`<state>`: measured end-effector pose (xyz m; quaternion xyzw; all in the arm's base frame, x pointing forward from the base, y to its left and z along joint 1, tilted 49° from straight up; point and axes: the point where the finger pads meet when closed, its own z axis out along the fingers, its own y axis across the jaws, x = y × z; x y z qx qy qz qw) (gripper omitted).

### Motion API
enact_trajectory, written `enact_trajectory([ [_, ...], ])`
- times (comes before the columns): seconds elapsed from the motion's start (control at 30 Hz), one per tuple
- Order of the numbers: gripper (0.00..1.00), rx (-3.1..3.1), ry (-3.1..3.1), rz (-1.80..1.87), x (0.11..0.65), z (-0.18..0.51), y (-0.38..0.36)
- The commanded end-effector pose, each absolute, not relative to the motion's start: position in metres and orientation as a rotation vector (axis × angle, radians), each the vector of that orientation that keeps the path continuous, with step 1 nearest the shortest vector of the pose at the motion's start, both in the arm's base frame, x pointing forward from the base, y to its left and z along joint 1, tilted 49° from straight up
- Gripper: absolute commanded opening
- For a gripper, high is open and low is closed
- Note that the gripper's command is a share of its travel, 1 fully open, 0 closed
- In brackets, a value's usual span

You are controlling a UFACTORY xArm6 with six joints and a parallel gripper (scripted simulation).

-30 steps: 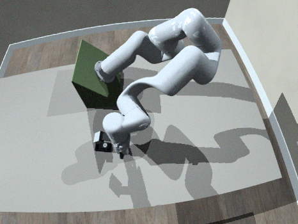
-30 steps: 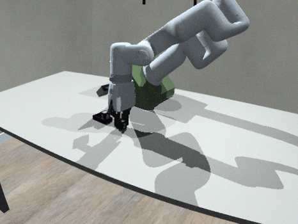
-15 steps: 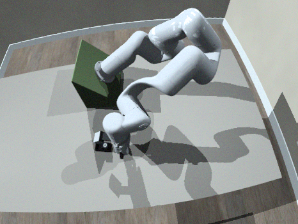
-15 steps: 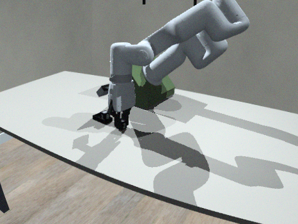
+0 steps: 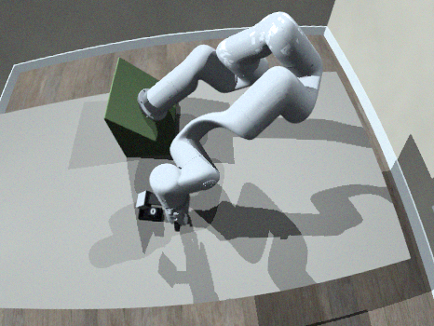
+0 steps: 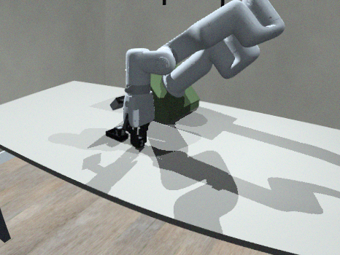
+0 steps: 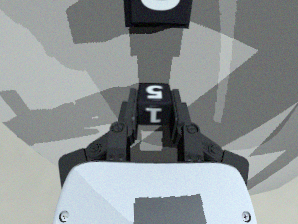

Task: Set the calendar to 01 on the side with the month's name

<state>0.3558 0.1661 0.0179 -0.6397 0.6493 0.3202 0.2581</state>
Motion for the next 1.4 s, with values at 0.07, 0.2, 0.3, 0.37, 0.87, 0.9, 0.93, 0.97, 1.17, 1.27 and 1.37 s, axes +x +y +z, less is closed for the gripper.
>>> enact_trajectory([
  [0.07, 0.31, -1.734, 1.760, 0.865, 0.357, 0.018, 0.166],
  [0.2, 0.35, -1.734, 1.760, 0.865, 0.357, 0.018, 0.166],
  [0.3, 0.39, -1.734, 1.760, 0.865, 0.357, 0.018, 0.166],
  [0.37, 0.39, -1.734, 1.760, 0.865, 0.357, 0.018, 0.166],
  [0.87, 0.47, -1.734, 1.760, 0.865, 0.357, 0.018, 0.166],
  [0.9, 0.47, -1.734, 1.760, 0.865, 0.357, 0.019, 0.165],
  [0.93, 0.47, -1.734, 1.760, 0.865, 0.357, 0.019, 0.165],
  [0.97, 0.47, -1.734, 1.760, 0.865, 0.357, 0.019, 0.164],
  [1.17, 0.47, -1.734, 1.760, 0.865, 0.358, 0.030, 0.153],
  [1.27, 0.47, -1.734, 1.760, 0.865, 0.358, 0.033, 0.149],
  [1.37, 0.47, -1.734, 1.760, 0.865, 0.360, 0.043, 0.138],
])
